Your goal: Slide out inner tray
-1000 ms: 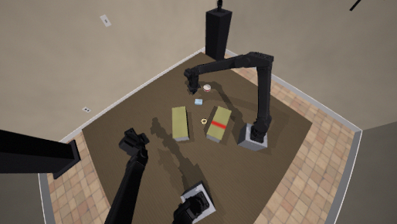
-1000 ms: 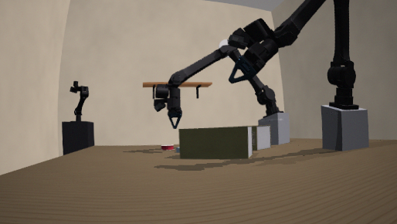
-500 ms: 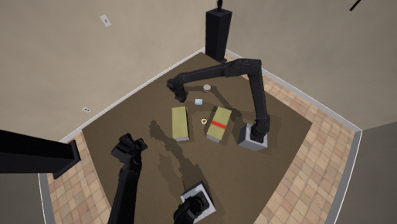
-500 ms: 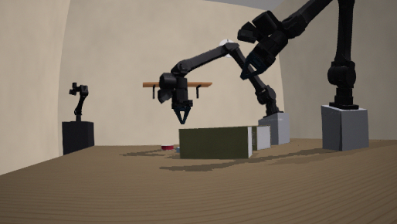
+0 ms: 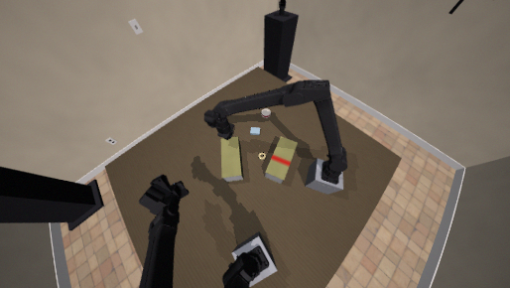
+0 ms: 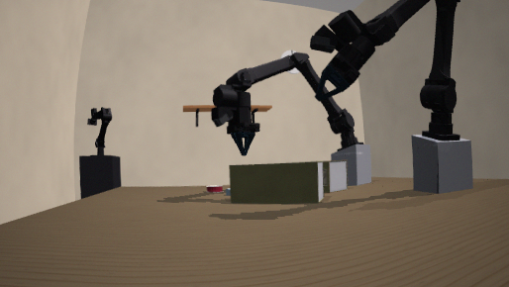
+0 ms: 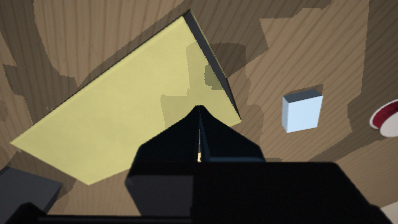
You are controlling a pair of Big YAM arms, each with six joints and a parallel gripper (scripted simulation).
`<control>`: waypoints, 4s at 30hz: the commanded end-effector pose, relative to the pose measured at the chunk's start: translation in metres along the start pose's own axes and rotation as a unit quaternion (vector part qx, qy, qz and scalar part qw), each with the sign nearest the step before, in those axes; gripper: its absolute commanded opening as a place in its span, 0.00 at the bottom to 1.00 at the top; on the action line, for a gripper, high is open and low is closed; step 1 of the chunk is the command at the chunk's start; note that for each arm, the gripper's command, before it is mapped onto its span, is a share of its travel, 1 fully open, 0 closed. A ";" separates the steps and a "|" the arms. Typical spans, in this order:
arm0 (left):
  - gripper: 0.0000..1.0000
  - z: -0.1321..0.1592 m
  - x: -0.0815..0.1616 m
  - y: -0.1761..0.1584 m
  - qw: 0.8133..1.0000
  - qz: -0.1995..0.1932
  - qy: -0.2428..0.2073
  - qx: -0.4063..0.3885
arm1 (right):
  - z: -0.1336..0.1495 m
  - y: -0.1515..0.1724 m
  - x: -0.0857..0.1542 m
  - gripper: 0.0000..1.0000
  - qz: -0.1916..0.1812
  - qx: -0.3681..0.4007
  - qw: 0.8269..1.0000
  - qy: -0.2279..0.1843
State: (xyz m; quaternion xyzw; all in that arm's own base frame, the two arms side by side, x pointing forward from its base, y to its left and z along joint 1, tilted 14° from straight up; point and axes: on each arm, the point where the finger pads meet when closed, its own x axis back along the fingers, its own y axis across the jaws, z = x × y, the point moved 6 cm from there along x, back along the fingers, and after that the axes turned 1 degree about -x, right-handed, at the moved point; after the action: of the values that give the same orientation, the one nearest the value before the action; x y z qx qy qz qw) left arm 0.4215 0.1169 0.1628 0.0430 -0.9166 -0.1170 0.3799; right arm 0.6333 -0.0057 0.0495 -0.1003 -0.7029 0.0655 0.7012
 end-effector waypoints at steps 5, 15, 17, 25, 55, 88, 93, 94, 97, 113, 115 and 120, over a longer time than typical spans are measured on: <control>0.00 -0.007 0.003 0.005 1.000 -0.004 -0.006 -0.001 | -0.008 0.015 -0.005 0.00 0.001 0.011 1.000 0.002; 0.00 0.037 -0.033 -0.049 0.999 0.033 -0.022 -0.035 | -0.010 0.010 -0.004 0.00 0.000 0.004 1.000 0.000; 0.00 0.049 -0.039 -0.063 0.998 0.042 -0.031 -0.043 | -0.010 0.010 -0.004 0.00 0.000 0.004 1.000 0.000; 0.00 0.081 -0.047 -0.102 0.994 0.065 -0.068 -0.060 | -0.010 0.010 -0.004 0.00 0.000 0.004 1.000 0.000; 0.00 0.196 -0.078 -0.205 0.969 0.152 -0.144 -0.129 | -0.010 0.010 -0.004 0.00 0.000 0.004 1.000 0.000; 0.00 0.222 -0.087 -0.214 0.969 0.162 -0.131 -0.130 | -0.008 0.001 -0.029 0.00 0.002 0.005 1.000 0.001; 0.00 0.222 -0.087 -0.214 0.969 0.162 -0.131 -0.130 | -0.002 0.002 -0.038 0.00 0.002 0.007 1.000 0.007; 0.00 0.222 -0.087 -0.214 0.969 0.162 -0.131 -0.130 | -0.003 0.002 -0.038 0.00 0.002 0.007 1.000 0.006; 0.00 0.222 -0.087 -0.214 0.969 0.162 -0.131 -0.130 | -0.002 0.001 -0.042 0.00 0.002 0.007 1.000 0.007; 0.00 0.222 -0.087 -0.214 0.969 0.162 -0.131 -0.130 | -0.006 0.000 -0.041 0.00 0.002 0.003 1.000 0.004; 0.00 0.222 -0.087 -0.214 0.969 0.162 -0.131 -0.130 | -0.006 0.000 -0.041 0.00 0.002 0.003 1.000 0.004; 0.00 0.222 -0.087 -0.214 0.969 0.162 -0.131 -0.130 | -0.006 0.000 -0.041 0.00 0.002 0.003 1.000 0.004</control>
State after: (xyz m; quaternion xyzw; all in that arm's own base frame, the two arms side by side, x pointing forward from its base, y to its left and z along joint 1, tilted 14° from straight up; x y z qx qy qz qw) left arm 0.3264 -0.0320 -0.0996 -0.1639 -0.9318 -0.1705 0.2753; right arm 0.6339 -0.0042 0.0194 -0.0943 -0.7033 0.0722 0.7009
